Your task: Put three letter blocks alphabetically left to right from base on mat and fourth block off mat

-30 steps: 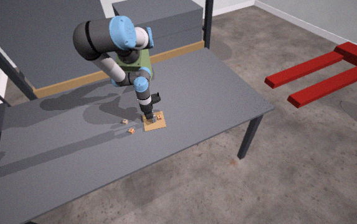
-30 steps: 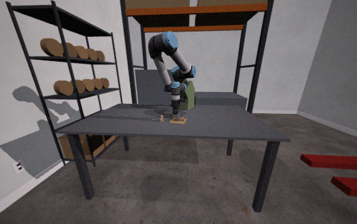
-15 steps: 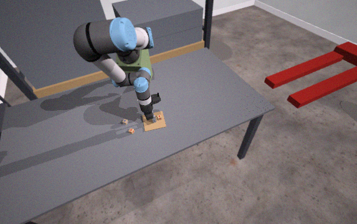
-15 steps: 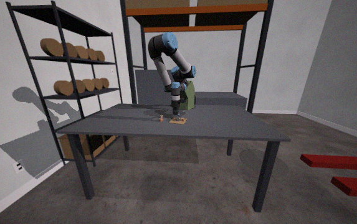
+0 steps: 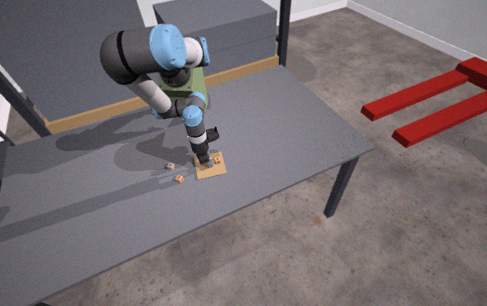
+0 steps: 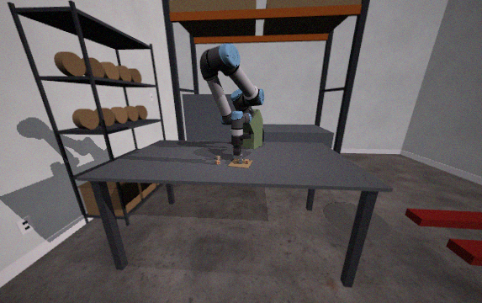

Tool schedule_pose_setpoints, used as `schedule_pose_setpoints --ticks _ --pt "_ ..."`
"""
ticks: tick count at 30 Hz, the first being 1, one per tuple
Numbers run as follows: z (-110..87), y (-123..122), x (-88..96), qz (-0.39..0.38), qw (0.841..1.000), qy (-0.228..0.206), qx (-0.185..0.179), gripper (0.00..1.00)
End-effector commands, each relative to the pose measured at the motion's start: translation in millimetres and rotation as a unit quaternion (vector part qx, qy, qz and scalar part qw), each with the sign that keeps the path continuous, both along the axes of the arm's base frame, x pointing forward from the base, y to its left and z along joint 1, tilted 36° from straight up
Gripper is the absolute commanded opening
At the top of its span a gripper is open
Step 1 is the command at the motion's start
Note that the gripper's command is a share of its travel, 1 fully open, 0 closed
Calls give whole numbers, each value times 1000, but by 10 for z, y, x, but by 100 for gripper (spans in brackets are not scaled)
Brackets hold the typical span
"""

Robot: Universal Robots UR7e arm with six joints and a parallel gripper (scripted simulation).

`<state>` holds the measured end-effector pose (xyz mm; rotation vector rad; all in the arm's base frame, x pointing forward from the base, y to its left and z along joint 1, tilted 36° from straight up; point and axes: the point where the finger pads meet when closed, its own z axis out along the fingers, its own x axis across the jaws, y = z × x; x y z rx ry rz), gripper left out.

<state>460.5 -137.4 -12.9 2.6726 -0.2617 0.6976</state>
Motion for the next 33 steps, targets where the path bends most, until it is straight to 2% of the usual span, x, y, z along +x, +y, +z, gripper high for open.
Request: schedule_pose_setpoints --ticks 1,19,20,22,23,27,28,30,31,33 --pt "9 -14 9 0 1000 -1 -1 49" --pt "9 -14 9 0 1000 -1 -1 49" --pt "9 -14 9 0 1000 -1 -1 55" --pt "9 -14 9 0 1000 -1 -1 55" --pt "9 -14 9 0 1000 -1 -1 61" --pt "9 -14 9 0 1000 -1 -1 61" --pt "9 -14 9 0 1000 -1 -1 67" --pt "9 -14 9 0 1000 -1 -1 67" --pt "9 -14 9 0 1000 -1 -1 73" --pt "9 -14 9 0 1000 -1 -1 73"
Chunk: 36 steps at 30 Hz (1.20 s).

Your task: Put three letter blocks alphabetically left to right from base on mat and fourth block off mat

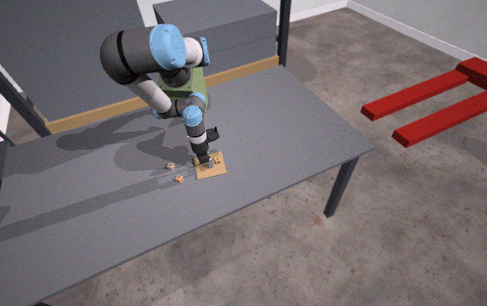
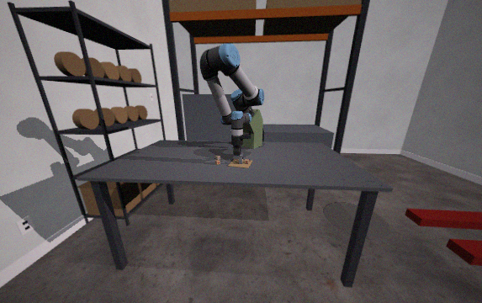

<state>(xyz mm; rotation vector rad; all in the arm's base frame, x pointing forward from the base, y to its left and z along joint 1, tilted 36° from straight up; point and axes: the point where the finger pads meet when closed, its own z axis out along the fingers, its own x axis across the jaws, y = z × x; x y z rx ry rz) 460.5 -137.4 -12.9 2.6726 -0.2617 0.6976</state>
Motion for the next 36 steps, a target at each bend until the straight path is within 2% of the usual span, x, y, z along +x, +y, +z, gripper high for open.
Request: schedule_pose_setpoints --ticks 1,19,26,36 --pt "9 -14 9 0 1000 -1 -1 79" --pt "32 13 -22 0 1000 0 0 79" --pt "100 53 -56 0 1000 0 0 79" --pt "337 170 -185 0 1000 0 0 79"
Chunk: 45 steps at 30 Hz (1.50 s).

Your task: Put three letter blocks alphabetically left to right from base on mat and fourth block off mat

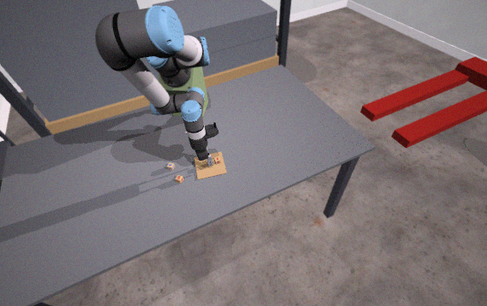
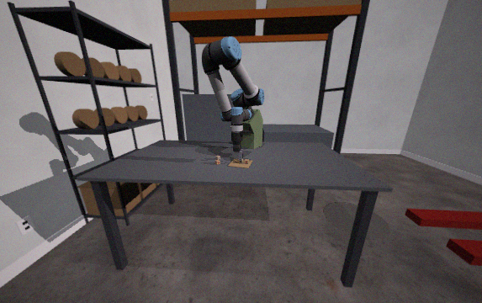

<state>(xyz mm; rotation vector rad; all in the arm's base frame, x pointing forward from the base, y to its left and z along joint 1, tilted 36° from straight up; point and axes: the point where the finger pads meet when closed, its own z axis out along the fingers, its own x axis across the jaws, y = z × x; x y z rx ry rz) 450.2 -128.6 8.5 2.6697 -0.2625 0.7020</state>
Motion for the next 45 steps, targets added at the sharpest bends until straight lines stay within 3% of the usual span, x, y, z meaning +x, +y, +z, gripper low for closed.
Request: schedule_pose_setpoints --ticks 1,17,31,32,45 --pt "150 95 -96 1 1000 1 1 79" --pt "455 243 -262 1 1000 1 1 79" --pt "524 264 -287 0 1000 1 0 79" --pt "524 264 -287 0 1000 1 0 100" --pt "518 264 -287 1 1000 1 1 100"
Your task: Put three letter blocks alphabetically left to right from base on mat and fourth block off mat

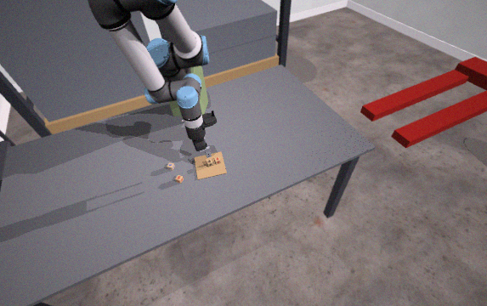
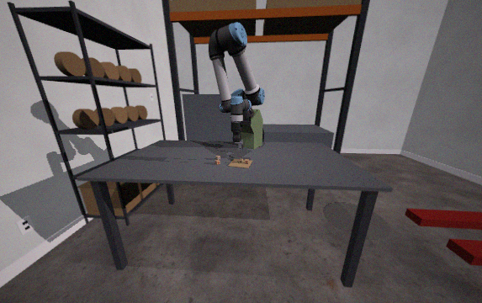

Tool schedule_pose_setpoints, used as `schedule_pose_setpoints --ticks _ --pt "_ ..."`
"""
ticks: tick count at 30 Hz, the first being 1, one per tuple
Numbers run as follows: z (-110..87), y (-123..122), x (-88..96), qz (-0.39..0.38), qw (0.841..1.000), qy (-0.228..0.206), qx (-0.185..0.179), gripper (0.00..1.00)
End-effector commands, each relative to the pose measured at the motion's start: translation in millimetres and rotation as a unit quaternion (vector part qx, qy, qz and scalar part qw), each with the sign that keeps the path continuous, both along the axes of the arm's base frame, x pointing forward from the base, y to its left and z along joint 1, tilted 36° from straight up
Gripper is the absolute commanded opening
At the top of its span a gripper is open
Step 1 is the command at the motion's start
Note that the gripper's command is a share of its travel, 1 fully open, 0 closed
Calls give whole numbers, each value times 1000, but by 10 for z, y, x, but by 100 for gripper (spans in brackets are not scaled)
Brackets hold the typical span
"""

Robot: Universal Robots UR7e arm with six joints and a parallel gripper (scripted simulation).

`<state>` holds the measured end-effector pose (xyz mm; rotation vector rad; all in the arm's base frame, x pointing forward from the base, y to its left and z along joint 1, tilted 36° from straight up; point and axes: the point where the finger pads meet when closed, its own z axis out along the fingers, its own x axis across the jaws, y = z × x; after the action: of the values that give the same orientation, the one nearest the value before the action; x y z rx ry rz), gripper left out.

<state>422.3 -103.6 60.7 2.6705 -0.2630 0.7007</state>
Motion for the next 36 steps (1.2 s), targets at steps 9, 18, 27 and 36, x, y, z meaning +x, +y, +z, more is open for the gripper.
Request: schedule_pose_setpoints --ticks 9,18,27,36 --pt "4 -12 -5 -4 1000 -1 2 100" --pt "109 -314 31 -71 996 -33 39 100" --pt "217 -646 22 -144 984 -66 79 100" --pt "334 -980 -20 -214 965 -101 116 100"
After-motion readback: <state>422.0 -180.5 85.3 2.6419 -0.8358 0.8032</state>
